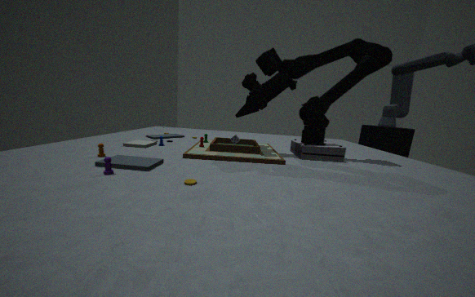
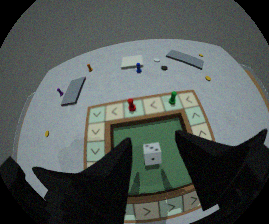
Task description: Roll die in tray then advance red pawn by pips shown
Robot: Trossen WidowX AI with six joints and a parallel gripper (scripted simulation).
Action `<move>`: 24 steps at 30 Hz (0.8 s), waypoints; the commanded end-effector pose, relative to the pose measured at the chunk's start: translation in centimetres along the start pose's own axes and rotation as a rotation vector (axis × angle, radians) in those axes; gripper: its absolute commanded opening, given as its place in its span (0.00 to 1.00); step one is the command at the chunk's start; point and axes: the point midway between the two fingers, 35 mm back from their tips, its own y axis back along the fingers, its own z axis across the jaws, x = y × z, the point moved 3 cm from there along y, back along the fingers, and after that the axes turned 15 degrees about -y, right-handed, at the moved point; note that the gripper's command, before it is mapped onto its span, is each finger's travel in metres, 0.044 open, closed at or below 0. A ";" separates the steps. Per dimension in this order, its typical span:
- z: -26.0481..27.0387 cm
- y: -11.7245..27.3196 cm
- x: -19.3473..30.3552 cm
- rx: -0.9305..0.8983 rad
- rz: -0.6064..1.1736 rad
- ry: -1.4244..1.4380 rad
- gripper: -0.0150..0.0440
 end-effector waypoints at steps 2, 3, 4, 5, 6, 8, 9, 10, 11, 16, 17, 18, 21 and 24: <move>0.6 2.0 -2.4 0.002 -0.007 -0.004 0.83; 0.7 2.4 -2.7 0.002 -0.007 -0.004 0.88; 0.8 2.5 -2.8 0.003 -0.007 -0.004 0.92; 0.8 2.5 -2.8 0.003 -0.007 -0.004 0.97; 0.8 2.5 -2.8 0.003 -0.007 -0.004 1.00; 0.8 2.5 -2.8 0.005 0.001 -0.004 1.00; 0.8 2.4 -2.9 0.011 0.026 -0.004 1.00; 0.8 2.1 -2.9 0.023 0.067 -0.004 1.00; 0.8 1.8 -3.0 0.036 0.117 -0.004 1.00; 0.9 0.3 -3.4 0.102 0.366 -0.004 1.00; 0.9 0.0 -3.4 0.115 0.416 -0.004 1.00; 0.9 -0.3 -3.4 0.127 0.461 -0.004 1.00; 0.9 -1.3 -3.5 0.163 0.596 -0.005 1.00; 0.9 -2.3 -3.4 0.198 0.729 -0.006 1.00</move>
